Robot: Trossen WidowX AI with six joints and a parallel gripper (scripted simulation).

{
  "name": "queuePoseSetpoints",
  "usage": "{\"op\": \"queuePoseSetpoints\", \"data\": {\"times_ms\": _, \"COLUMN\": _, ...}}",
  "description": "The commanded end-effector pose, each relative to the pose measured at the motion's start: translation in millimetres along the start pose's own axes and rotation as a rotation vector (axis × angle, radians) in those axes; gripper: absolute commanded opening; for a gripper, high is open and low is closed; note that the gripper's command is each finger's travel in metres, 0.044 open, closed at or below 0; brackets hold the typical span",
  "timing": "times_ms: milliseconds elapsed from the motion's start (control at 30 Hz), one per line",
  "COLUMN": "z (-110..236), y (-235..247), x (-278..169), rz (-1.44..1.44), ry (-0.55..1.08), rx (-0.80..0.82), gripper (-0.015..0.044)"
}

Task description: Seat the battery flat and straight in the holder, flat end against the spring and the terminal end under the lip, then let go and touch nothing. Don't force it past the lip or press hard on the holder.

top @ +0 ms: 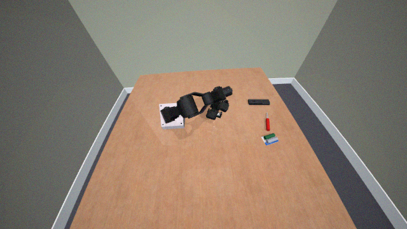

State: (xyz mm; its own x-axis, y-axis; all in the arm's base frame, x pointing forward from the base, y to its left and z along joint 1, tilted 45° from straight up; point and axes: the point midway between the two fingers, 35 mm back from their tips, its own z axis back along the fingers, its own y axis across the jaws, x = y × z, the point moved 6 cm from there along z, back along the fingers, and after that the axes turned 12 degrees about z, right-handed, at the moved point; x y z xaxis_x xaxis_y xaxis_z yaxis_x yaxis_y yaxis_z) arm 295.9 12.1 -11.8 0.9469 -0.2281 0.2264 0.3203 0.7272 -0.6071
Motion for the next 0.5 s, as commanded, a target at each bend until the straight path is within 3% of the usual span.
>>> {"op": "queuePoseSetpoints", "data": {"times_ms": 0, "z": -0.4, "y": -0.4, "x": 0.8, "rz": 0.005, "ry": 0.003, "rx": 0.0, "gripper": 0.0076}}
{"op": "queuePoseSetpoints", "data": {"times_ms": 300, "z": -0.1, "y": -0.5, "x": 1.6, "rz": 0.003, "ry": 0.006, "rx": 0.003, "gripper": 0.0076}}
{"op": "queuePoseSetpoints", "data": {"times_ms": 433, "z": -0.1, "y": -0.5, "x": 1.6, "rz": 0.003, "ry": 0.006, "rx": 0.003, "gripper": 0.0178}}
{"op": "queuePoseSetpoints", "data": {"times_ms": 467, "z": -0.1, "y": -0.5, "x": 1.6, "rz": 0.003, "ry": 0.006, "rx": 0.003, "gripper": 0.0178}}
